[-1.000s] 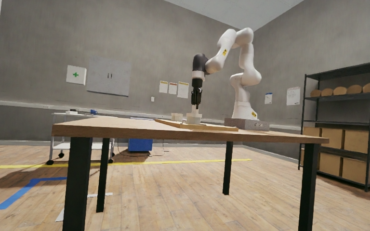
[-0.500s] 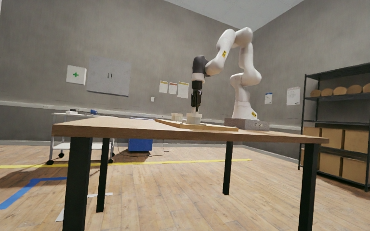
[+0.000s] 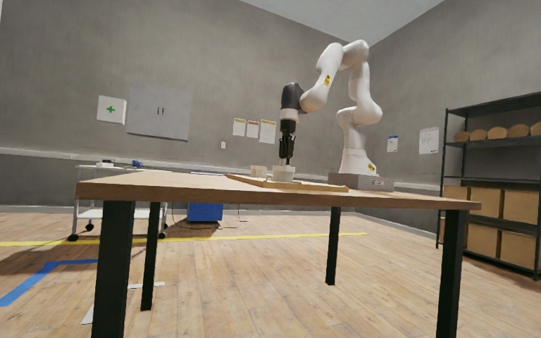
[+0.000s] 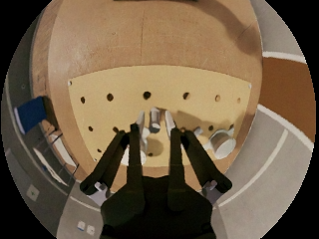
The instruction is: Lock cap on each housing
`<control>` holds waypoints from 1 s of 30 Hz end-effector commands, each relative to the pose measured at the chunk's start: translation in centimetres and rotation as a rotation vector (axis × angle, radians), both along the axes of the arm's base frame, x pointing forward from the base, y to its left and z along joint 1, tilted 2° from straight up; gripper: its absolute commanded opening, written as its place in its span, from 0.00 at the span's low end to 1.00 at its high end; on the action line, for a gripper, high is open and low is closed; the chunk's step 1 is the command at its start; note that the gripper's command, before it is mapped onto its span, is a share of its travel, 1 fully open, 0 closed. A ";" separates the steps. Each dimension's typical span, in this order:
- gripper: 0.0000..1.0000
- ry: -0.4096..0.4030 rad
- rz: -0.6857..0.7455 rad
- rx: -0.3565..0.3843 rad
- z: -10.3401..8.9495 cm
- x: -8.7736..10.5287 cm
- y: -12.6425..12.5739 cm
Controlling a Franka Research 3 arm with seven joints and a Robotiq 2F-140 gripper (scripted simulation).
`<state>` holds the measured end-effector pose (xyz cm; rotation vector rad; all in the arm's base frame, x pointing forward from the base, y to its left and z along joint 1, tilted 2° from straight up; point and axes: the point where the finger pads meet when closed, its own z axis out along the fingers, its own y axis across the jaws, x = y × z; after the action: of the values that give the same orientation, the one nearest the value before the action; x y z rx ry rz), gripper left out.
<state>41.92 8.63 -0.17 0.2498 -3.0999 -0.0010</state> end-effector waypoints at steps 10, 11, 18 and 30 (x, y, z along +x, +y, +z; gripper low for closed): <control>0.36 -0.002 0.007 0.002 -0.3 0.0 0.0; 0.36 -0.002 0.007 0.002 -0.3 0.0 0.0; 0.36 -0.002 0.007 0.002 -0.3 0.0 0.0; 0.36 -0.002 0.007 0.002 -0.3 0.0 0.0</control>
<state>42.02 8.65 -0.33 0.2583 -3.1025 -0.0029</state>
